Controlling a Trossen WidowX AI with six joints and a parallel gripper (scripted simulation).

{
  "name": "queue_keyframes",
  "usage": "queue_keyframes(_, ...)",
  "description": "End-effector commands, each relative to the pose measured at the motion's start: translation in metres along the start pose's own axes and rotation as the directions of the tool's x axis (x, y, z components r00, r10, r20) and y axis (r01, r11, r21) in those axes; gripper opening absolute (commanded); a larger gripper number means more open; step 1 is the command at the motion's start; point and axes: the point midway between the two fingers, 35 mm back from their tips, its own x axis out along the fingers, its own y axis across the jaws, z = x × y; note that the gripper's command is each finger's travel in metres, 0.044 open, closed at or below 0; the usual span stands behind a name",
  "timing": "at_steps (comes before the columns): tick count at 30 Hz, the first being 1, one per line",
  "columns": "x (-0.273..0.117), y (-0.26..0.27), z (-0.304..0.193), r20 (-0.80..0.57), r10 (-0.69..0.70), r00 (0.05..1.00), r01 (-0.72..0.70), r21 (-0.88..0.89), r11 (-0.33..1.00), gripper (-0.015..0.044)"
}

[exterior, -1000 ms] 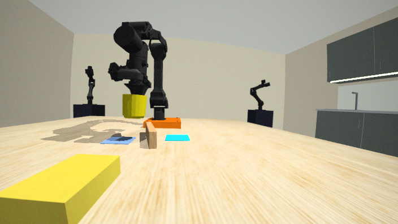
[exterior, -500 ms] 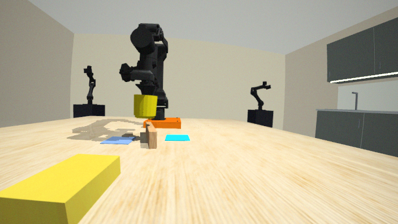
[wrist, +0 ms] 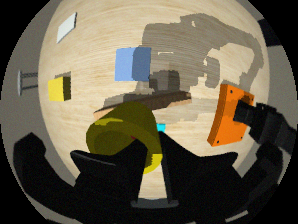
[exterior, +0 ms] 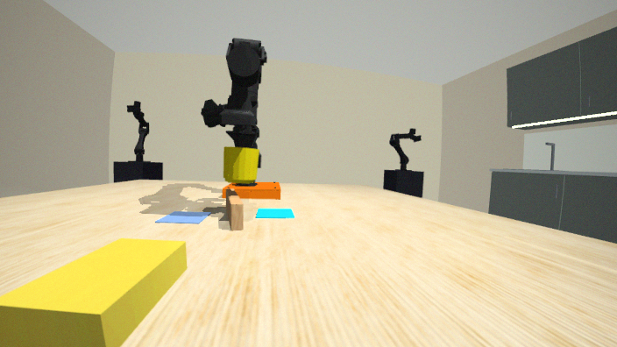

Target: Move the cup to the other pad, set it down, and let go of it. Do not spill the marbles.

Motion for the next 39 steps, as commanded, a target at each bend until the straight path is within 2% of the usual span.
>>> queue_keyframes(1,-0.001,-0.003,-0.008,0.004,0.002,1.0,-0.002,0.004,1.0,0.0)
queue_keyframes(39,-0.003,-0.025,-0.073,-0.002,0.0,1.0,0.0,0.004,1.0,0.0)
